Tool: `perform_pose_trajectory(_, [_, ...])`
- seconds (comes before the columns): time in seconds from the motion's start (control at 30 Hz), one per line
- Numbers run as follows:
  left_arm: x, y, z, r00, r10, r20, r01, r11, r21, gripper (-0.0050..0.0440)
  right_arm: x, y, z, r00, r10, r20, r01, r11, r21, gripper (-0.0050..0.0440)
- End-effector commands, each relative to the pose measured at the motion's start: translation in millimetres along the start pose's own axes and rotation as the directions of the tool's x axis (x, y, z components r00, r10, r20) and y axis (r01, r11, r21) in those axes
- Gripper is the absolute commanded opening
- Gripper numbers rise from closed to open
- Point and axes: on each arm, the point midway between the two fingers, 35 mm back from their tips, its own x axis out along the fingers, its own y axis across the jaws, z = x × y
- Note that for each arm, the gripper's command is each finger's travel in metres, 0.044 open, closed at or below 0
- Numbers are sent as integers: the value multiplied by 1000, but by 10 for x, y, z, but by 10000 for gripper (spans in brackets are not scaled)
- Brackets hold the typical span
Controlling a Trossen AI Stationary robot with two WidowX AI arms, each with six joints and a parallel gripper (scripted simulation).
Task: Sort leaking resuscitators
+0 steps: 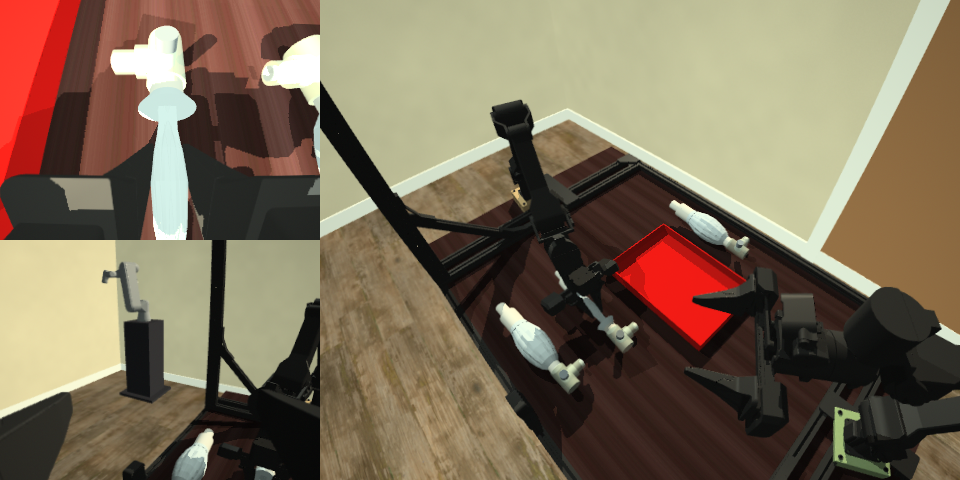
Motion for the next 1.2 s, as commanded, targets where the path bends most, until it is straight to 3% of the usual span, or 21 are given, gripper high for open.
perform_pose_trajectory(0.0, [0, -9, -1, 1000, -2, 0, 2, 1000, -1, 0, -133, 484, -74, 987, 160, 11, -160, 987, -10, 440])
perform_pose_trajectory(0.2, [0, -9, -1, 1000, -2, 0, 2, 1000, -1, 0, -133, 484, -74, 987, 160, 11, -160, 987, -10, 440])
perform_pose_trajectory(0.3, [2, -3, 2, 1000, -1, 1, 1, 1000, 0, 0, 91, 305, -378, 973, 40, -226, -14, 993, 116, 440])
perform_pose_trajectory(0.37, [2, -3, 2, 1000, -1, 1, 1, 1000, 0, 0, 150, 228, -626, 925, -29, -379, 96, 982, 160, 440])
perform_pose_trajectory(0.43, [2, -3, 2, 1000, -1, 1, 1, 1000, 0, 0, 158, 146, -856, 850, -101, -518, 218, 961, 170, 440])
perform_pose_trajectory(0.57, [2, -3, 2, 1000, -1, 1, 1, 1000, 0, 0, 48, -34, -1226, 635, -253, -730, 456, 886, 89, 440])
perform_pose_trajectory(0.77, [2, -3, 2, 1000, -1, 1, 1, 1000, 0, 0, 48, -34, -1226, 635, -253, -730, 456, 886, 89, 440])
perform_pose_trajectory(0.8, [7, 4, -2, 1000, 0, 0, 0, 1000, -3, 0, 239, 11, -1036, 743, -219, -632, 411, 895, 173, 440])
perform_pose_trajectory(1.13, [7, 4, -2, 1000, 0, 0, 0, 1000, -3, 0, -85, -160, -1385, 463, -358, -811, 584, 812, -25, 440])
perform_pose_trajectory(1.17, [7, 4, -2, 1000, 0, 0, 0, 1000, -3, 0, -85, -160, -1385, 463, -358, -811, 584, 812, -25, 440])
